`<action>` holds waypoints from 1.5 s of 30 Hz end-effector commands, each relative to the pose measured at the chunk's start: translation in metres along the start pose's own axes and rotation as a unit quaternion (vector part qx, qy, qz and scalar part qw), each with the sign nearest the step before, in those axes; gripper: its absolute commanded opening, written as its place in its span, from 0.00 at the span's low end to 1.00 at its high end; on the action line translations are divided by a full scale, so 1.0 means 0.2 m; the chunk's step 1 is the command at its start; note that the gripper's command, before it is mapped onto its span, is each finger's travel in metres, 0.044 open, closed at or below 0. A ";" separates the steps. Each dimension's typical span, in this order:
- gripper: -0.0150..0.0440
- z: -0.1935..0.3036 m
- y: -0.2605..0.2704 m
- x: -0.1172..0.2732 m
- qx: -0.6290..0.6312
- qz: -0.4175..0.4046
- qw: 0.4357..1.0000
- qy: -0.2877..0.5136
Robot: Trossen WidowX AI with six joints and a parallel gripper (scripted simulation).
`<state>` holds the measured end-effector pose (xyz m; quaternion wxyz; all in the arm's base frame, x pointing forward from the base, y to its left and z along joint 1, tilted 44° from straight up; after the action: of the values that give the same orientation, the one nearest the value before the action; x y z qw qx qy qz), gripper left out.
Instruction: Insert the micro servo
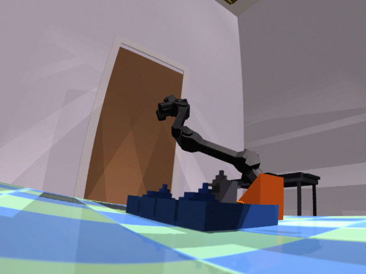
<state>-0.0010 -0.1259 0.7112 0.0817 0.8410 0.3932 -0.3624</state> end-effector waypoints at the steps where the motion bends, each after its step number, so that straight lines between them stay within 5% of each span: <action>1: 1.00 0.01 -0.19 0.01 0.019 0.052 0.998 -0.009; 29: 1.00 0.00 -0.93 0.27 0.151 0.296 0.942 -0.037; 45: 1.00 -0.06 -1.35 0.68 0.241 0.469 0.850 -0.016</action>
<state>-0.1295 0.1194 0.6783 0.0477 0.9147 -0.1033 -0.3877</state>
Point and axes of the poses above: the point midway between the two fingers, 35 mm back from their tips, its own x axis back along the fingers, its own y axis across the jaws, z = x × y, the point moved 2 cm from there along x, back along the fingers, and after that the axes turned 3 degrees about x, right-handed, at the moved point
